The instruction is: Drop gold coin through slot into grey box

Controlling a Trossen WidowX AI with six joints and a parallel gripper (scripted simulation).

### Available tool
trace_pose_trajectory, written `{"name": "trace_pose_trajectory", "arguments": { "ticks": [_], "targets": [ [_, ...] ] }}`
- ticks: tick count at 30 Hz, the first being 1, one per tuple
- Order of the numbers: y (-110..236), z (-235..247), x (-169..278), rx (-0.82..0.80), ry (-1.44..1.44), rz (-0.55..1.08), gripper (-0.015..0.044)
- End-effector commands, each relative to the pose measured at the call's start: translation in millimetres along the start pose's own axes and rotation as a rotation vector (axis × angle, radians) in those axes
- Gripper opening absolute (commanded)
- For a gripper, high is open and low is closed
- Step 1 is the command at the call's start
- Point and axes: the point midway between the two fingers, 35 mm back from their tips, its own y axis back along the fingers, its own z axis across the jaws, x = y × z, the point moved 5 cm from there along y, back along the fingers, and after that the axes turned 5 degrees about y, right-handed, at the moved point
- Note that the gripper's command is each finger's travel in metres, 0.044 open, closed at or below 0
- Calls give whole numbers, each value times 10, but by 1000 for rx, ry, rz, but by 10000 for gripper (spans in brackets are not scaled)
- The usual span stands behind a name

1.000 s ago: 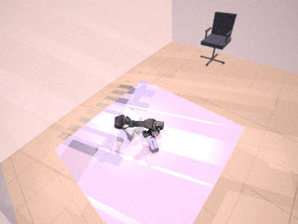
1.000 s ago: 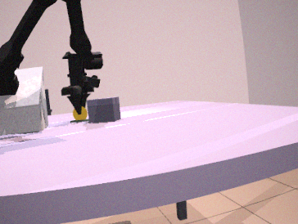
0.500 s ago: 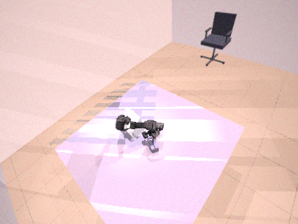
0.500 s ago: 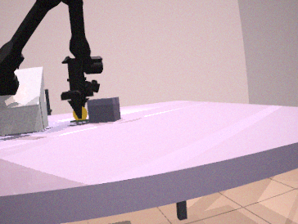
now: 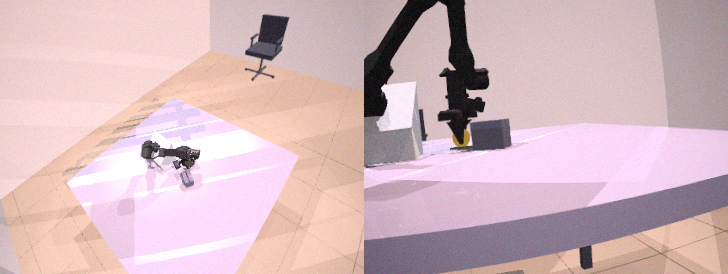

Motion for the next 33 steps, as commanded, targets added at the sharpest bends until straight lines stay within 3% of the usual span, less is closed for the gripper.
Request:
{"name": "trace_pose_trajectory", "arguments": {
  "ticks": [1,33],
  "targets": [
    [87,19,-28,-9,-7,-4,0],
    [881,12,-13,-11,-7,-3,0]
  ]
}}
